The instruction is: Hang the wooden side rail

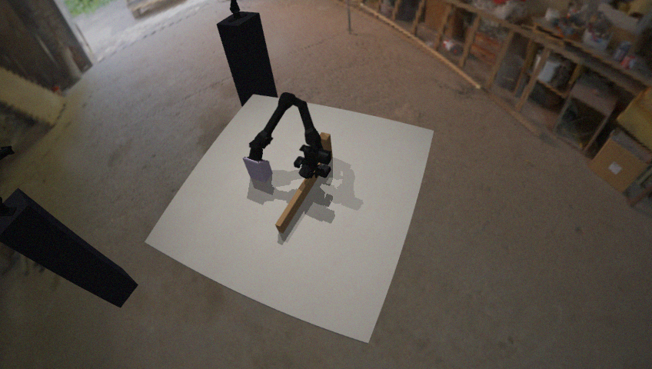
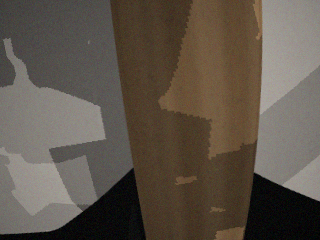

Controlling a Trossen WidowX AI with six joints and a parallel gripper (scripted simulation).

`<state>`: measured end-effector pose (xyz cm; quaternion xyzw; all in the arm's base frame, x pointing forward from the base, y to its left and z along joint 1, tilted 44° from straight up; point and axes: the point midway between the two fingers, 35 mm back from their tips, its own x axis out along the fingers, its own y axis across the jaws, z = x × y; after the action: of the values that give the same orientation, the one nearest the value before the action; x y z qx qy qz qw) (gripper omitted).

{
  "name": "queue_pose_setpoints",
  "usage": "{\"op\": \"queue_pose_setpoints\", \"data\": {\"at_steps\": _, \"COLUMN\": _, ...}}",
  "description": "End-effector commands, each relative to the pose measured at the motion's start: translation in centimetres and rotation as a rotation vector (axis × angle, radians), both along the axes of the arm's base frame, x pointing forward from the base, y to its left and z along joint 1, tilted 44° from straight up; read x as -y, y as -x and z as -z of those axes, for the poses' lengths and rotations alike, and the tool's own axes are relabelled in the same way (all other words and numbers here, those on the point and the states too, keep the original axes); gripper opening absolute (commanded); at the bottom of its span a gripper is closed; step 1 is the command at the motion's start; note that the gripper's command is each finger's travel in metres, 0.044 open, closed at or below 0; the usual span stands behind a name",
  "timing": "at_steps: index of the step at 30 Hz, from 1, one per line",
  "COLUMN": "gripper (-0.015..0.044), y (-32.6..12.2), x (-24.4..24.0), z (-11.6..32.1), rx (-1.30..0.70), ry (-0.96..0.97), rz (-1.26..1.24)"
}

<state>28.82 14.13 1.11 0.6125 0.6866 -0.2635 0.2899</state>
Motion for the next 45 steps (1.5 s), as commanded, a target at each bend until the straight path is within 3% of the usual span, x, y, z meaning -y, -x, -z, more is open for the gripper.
{"op": "queue_pose_setpoints", "data": {"at_steps": 1, "gripper": 0.0, "y": -0.22, "x": 0.32, "z": -0.39, "rx": 0.003, "ry": -0.001, "rz": 0.012}}
{"op": "queue_pose_setpoints", "data": {"at_steps": 45, "gripper": 0.0, "y": -0.27, "x": 0.83, "z": -0.91, "rx": 0.003, "ry": -0.001, "rz": 0.012}}
